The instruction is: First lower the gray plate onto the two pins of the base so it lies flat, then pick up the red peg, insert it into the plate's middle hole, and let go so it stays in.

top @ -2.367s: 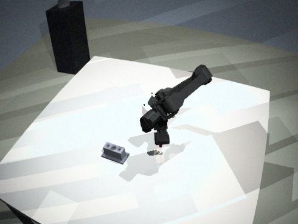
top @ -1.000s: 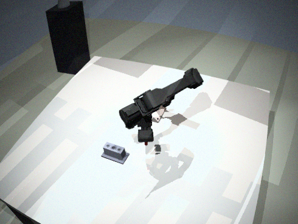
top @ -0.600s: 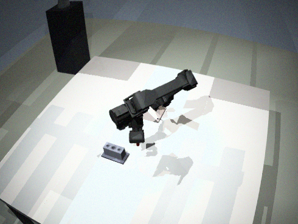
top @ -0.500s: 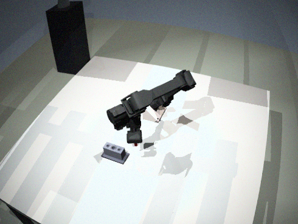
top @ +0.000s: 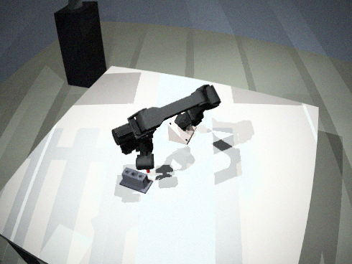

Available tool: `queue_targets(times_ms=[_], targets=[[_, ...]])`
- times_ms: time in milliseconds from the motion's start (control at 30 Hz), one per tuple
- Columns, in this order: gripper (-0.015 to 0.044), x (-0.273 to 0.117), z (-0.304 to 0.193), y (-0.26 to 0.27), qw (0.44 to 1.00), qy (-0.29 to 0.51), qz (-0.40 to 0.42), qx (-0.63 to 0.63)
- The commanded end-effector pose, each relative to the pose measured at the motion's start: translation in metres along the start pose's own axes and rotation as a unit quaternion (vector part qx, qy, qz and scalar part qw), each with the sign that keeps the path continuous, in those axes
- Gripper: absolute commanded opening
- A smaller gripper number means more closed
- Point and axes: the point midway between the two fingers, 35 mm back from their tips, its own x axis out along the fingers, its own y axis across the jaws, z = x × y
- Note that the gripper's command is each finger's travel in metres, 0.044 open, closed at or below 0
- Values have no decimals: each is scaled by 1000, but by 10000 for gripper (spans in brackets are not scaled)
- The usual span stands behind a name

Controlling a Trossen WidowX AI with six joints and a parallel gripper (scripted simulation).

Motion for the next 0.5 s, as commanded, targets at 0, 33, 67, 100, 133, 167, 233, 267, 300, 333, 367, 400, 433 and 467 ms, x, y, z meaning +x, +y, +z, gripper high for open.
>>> queue_targets(times_ms=[0,33,67,100,133,167,233,267,300,333,367,400,433,467], targets=[[0,1,14,-3,1000,-1,-2,-3],[0,1,18,-3,1000,-1,-2,-4],[0,2,21,-4,1000,-1,-2,-4],[0,2,24,-4,1000,0,-2,-5],[0,3,27,-5,1000,0,-2,-5],[0,3,30,-5,1000,0,-2,-6],[0,4,37,-7,1000,1,-2,-7],[0,4,40,-7,1000,1,-2,-7],[0,5,43,-8,1000,1,-2,-8],[0,5,46,-9,1000,2,-2,-8],[0,6,49,-9,1000,2,-2,-9],[0,6,52,-10,1000,2,-2,-9],[0,7,55,-11,1000,2,-3,-9],[0,7,57,-11,1000,3,-3,-10]])
